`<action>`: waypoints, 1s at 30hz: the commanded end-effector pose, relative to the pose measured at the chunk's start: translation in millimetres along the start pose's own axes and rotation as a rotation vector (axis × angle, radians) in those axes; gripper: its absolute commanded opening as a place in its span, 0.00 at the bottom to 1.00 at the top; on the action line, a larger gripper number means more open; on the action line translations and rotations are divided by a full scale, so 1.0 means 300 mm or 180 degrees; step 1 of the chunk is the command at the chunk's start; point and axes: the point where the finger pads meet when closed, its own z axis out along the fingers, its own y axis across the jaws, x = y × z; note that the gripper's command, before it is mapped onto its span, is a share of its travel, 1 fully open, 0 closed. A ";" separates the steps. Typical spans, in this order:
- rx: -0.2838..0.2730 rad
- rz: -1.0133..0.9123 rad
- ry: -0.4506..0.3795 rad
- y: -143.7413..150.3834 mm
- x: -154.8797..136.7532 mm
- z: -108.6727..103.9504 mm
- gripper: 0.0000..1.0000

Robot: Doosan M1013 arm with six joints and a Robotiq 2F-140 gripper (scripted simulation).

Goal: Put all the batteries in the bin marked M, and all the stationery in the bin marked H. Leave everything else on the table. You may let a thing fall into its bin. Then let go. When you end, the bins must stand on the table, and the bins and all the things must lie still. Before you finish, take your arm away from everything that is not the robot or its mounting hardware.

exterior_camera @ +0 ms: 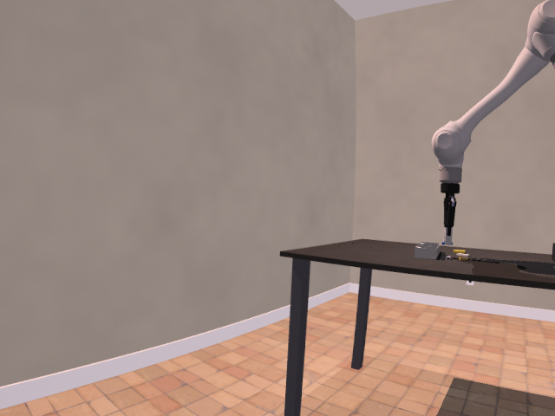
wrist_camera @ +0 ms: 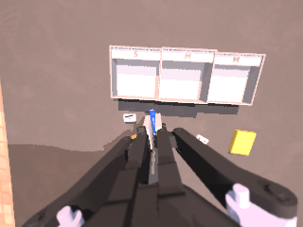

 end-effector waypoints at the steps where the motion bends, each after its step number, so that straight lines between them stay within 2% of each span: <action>1: 0.0001 0.0000 0.0000 0.000 0.000 -0.023 0.03; 19: 0.0001 0.0000 0.0000 0.000 0.000 -0.056 0.03; 30: 0.0001 0.0000 0.0000 0.213 0.054 -0.056 0.03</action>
